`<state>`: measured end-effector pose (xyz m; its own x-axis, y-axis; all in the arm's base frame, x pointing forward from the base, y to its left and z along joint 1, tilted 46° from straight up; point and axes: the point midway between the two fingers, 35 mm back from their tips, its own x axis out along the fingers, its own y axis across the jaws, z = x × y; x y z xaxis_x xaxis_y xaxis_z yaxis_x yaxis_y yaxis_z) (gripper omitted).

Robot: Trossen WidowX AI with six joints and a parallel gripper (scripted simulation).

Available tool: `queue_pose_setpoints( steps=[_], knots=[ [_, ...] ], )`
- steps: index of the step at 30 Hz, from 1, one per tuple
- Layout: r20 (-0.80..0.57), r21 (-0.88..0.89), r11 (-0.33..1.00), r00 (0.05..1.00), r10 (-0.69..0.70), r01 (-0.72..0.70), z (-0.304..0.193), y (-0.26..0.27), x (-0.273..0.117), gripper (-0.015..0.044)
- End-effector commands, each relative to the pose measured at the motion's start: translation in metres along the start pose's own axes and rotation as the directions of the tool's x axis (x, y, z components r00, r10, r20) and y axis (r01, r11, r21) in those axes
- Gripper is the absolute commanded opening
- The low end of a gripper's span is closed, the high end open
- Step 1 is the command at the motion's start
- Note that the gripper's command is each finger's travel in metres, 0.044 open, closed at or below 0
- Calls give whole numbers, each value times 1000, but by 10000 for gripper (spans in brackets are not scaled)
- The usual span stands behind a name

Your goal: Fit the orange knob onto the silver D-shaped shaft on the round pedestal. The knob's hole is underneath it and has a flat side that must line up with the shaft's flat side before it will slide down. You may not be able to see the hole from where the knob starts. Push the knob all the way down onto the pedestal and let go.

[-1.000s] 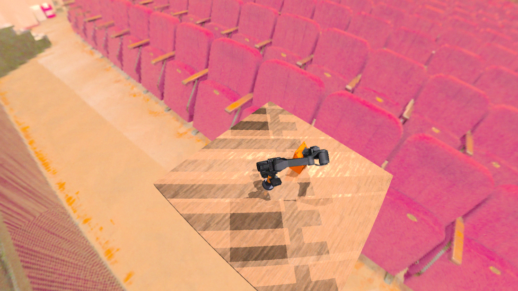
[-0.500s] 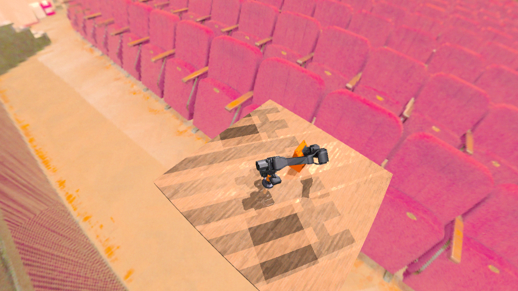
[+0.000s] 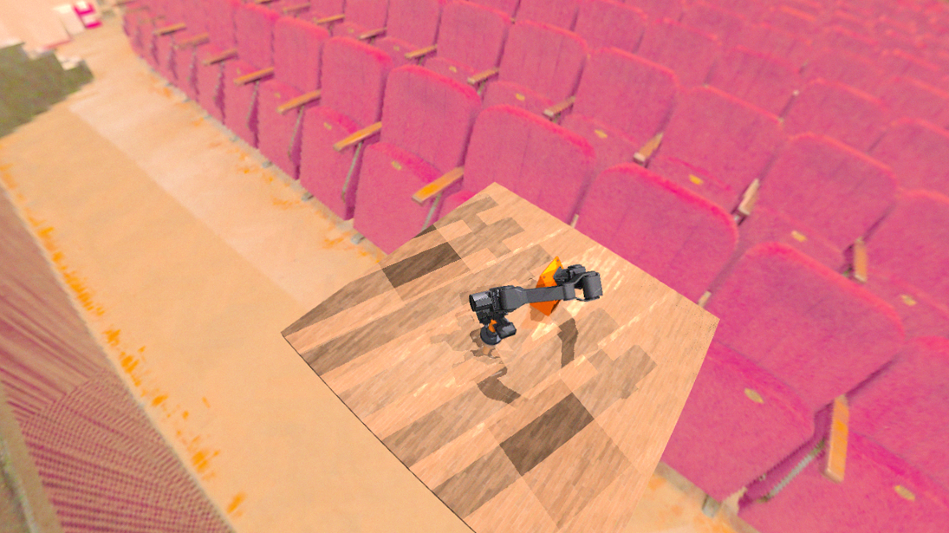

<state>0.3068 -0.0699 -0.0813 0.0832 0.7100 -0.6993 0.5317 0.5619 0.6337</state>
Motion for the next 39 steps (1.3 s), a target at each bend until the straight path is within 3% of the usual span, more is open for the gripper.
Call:
queue_pose_setpoints(
  steps=[1, 31, 39],
  knots=[
    [5, -3, 1000, 1000, 1, -1, 1, -1, -1, 0],
    [5, -3, 1000, 1000, 1, -1, -1, -2, -3, 0],
    [5, -211, 977, 1000, 1, 0, 2, -2, -1, 0]
  ],
)
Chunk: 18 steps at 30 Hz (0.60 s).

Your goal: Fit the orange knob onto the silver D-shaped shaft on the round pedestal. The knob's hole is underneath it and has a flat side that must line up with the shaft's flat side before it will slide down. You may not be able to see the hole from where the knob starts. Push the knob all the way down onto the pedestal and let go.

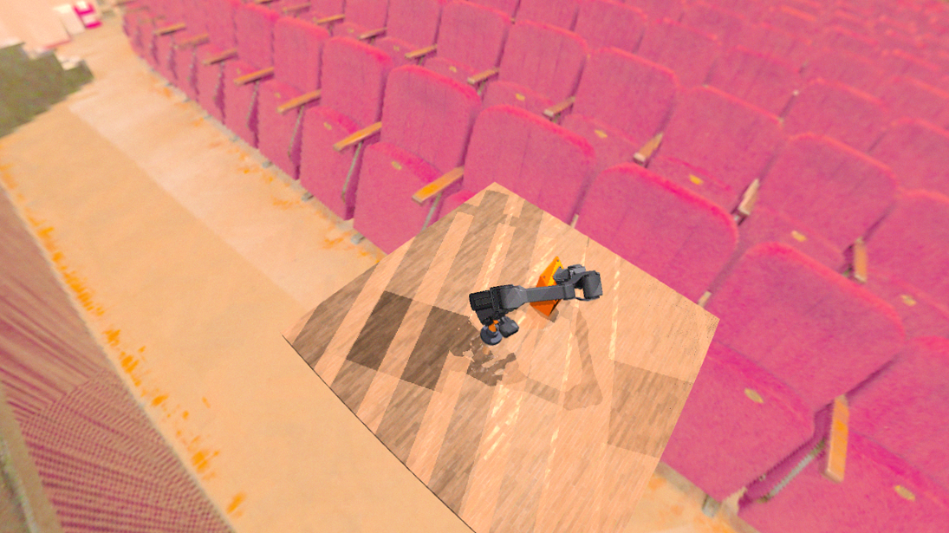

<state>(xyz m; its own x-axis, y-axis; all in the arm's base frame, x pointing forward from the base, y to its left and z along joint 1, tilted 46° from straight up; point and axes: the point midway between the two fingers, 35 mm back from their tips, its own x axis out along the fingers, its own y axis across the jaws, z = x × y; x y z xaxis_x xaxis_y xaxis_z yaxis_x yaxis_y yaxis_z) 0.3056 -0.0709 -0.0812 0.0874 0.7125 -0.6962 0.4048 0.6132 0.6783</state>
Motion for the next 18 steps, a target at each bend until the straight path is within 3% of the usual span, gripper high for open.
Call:
queue_pose_setpoints(
  steps=[1, 18],
  knots=[
    [3, -69, 998, 1000, -5, 5, 3, -1, 0, 0],
    [3, -69, 998, 1000, -5, 5, 3, 0, 3, 0]
  ],
)
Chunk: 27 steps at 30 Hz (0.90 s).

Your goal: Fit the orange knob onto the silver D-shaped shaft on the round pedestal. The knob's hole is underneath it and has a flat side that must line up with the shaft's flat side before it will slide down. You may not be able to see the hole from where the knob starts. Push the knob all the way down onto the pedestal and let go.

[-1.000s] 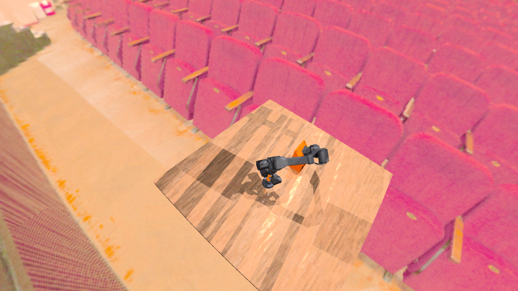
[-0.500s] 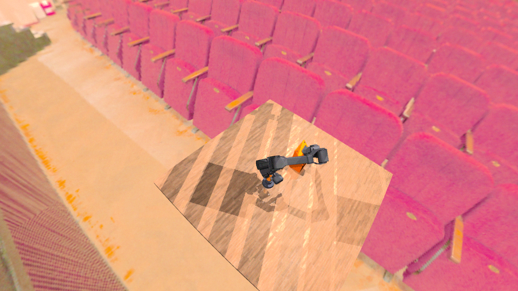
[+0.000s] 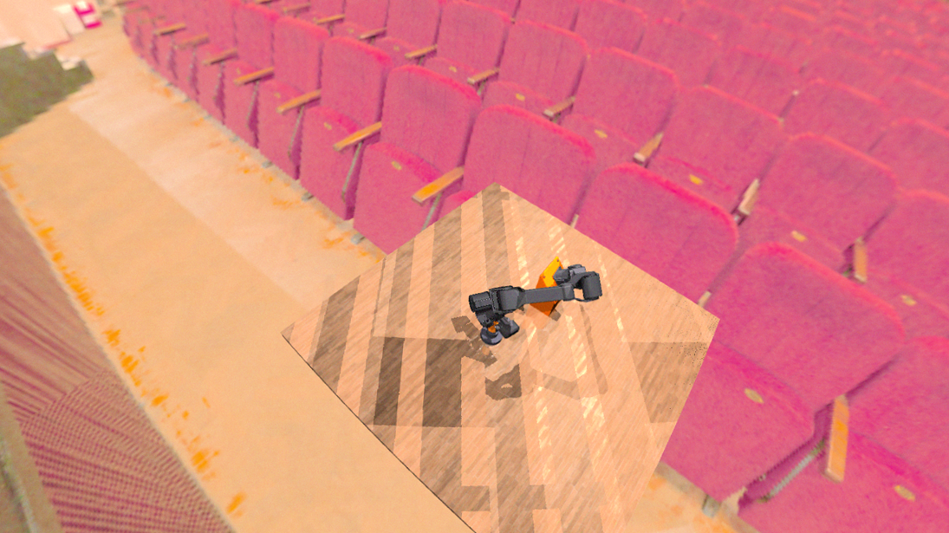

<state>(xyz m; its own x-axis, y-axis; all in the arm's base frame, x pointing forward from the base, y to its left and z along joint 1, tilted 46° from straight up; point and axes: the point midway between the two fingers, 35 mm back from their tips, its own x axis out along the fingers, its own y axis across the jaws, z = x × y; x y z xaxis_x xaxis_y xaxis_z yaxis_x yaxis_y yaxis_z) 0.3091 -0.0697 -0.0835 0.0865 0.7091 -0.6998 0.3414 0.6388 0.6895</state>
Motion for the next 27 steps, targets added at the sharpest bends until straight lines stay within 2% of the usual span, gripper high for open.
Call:
queue_pose_setpoints(
  steps=[1, 11, 18, 27],
  knots=[
    [1, 0, 1000, 1000, 0, 0, -1, -1, 1, 0],
    [1, 1, 1000, 1000, 0, 0, -5, 0, -5, 0],
    [1, -197, 980, 1000, 0, 1, -3, -1, -4, 0],
    [1, -208, 978, 1000, 0, 0, -1, 0, -3, 0]
  ],
)
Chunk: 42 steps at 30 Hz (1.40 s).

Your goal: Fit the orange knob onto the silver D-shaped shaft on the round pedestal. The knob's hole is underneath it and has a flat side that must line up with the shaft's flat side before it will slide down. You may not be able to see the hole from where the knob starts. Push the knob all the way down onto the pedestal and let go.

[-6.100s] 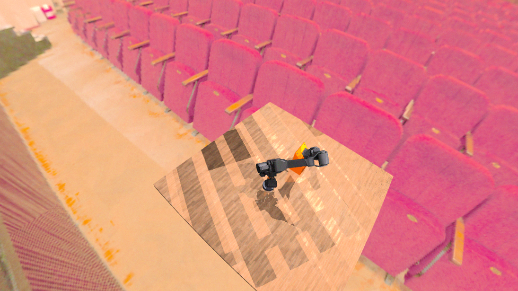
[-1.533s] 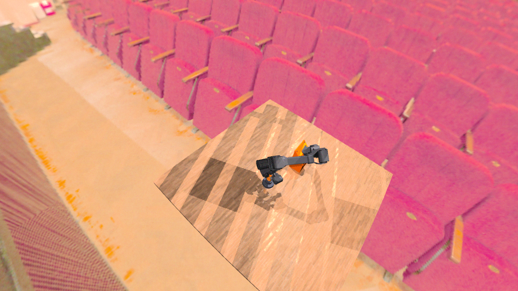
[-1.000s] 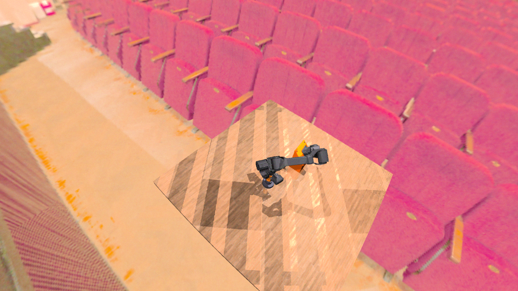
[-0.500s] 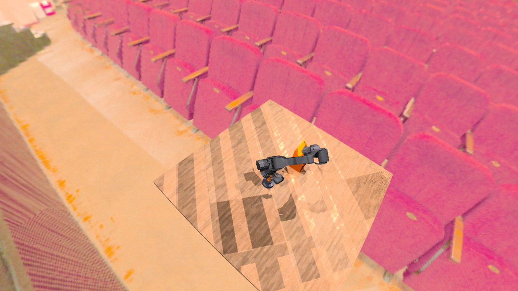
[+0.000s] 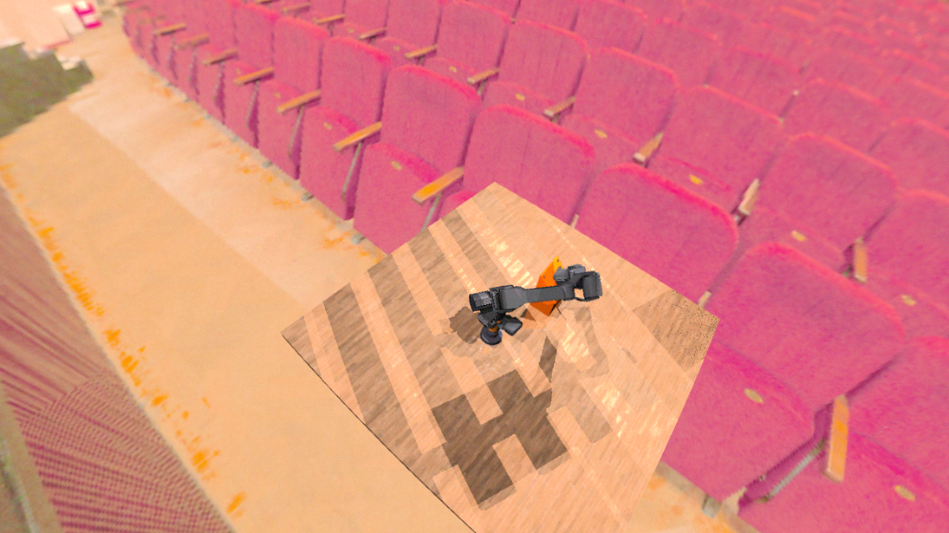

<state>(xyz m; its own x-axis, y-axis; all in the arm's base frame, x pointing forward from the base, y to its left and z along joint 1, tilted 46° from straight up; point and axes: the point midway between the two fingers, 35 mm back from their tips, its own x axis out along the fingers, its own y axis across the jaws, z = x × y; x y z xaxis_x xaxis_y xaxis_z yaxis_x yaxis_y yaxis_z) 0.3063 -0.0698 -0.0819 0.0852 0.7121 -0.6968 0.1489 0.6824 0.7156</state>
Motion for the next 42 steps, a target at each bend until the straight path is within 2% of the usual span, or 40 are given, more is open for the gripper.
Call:
queue_pose_setpoints(
  steps=[1, 19, 27, 42],
  knots=[
    [3, -10, 1000, 1000, -4, 4, 2, -1, 0, 0],
    [3, -9, 1000, 1000, -5, 5, -2, 0, -3, 0],
    [3, -217, 976, 1000, -4, 5, 0, -1, -2, 0],
    [3, -217, 976, 1000, -4, 5, -1, -1, 1, 0]
  ],
)
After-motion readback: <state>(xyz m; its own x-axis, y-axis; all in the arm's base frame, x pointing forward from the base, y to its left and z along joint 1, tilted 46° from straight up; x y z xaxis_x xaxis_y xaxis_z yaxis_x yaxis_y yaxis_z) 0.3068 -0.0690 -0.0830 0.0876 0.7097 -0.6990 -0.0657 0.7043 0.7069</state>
